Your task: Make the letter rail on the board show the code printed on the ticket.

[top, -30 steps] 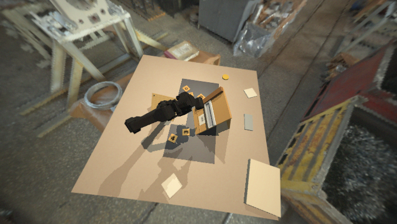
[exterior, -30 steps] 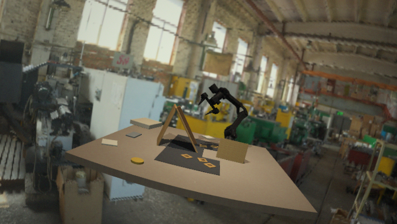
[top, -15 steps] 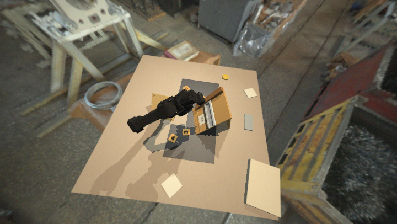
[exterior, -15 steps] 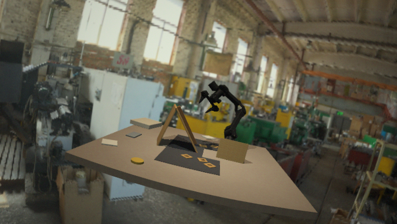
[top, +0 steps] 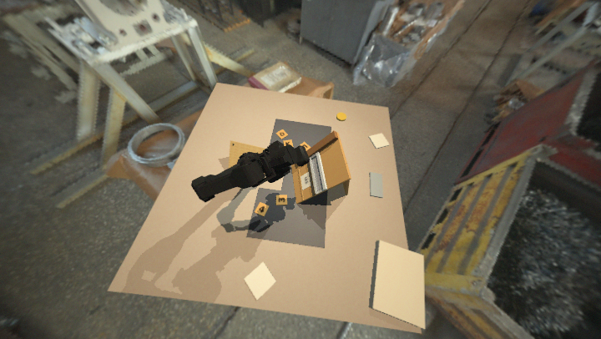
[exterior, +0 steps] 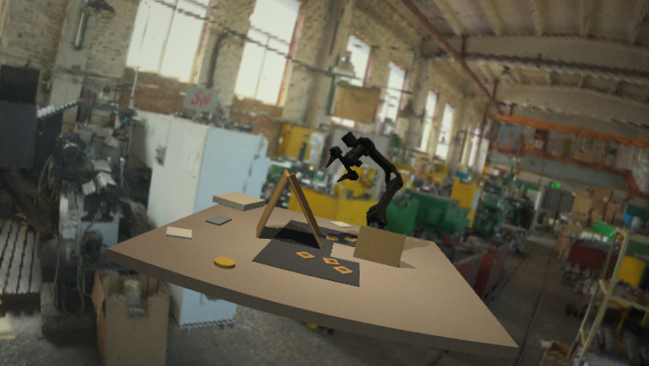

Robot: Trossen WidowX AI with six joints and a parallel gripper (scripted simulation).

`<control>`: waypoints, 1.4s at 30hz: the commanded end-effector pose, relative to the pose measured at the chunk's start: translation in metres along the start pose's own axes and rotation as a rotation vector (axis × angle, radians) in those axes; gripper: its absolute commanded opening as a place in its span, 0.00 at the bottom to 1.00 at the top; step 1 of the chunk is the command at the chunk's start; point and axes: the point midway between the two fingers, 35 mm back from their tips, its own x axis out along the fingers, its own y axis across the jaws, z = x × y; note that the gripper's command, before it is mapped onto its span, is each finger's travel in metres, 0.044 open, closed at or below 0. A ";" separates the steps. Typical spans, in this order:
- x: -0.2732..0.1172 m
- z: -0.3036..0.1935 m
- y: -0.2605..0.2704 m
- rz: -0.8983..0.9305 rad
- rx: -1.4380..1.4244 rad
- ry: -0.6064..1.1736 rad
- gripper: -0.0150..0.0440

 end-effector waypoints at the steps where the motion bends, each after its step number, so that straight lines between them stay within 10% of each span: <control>1: 0.004 0.003 -0.004 0.008 0.037 -0.007 0.87; 23: 0.159 0.156 -0.077 0.231 1.368 0.129 0.83; 42: 0.282 0.218 0.004 0.150 2.354 0.710 0.83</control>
